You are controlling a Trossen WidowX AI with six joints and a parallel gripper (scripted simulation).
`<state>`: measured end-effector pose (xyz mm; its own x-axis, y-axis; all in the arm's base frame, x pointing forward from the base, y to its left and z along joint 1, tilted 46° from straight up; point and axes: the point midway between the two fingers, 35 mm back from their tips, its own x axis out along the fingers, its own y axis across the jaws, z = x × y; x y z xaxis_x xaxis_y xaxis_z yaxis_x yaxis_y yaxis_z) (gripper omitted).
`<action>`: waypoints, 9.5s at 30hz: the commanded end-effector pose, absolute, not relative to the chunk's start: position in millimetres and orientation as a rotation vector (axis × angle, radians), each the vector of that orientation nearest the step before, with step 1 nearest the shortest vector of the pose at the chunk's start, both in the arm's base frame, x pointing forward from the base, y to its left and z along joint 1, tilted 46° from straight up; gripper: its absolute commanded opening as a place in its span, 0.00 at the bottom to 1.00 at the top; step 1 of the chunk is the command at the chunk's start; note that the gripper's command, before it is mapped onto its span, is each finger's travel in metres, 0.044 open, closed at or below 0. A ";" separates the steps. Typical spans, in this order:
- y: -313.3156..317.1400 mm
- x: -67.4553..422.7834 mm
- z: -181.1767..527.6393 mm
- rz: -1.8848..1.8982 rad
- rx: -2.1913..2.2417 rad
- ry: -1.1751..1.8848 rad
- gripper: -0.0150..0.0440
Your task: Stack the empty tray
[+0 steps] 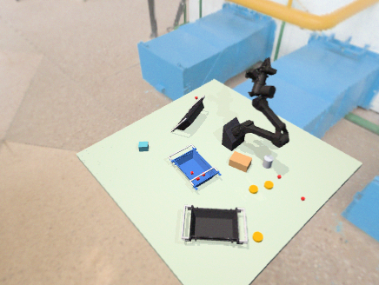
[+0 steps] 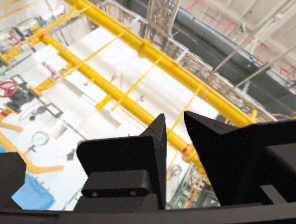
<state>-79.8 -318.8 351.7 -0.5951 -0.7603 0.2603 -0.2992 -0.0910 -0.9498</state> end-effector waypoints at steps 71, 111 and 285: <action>-62.3 367.6 -119.4 0.633 0.616 1.571 0.40; -7.5 367.2 -78.2 0.637 0.621 1.571 0.40; -63.8 378.9 -16.8 0.632 0.633 1.573 0.25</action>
<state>378.5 -64.1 -16.7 -0.0875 0.7142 -0.6945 0.0305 0.6988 0.7147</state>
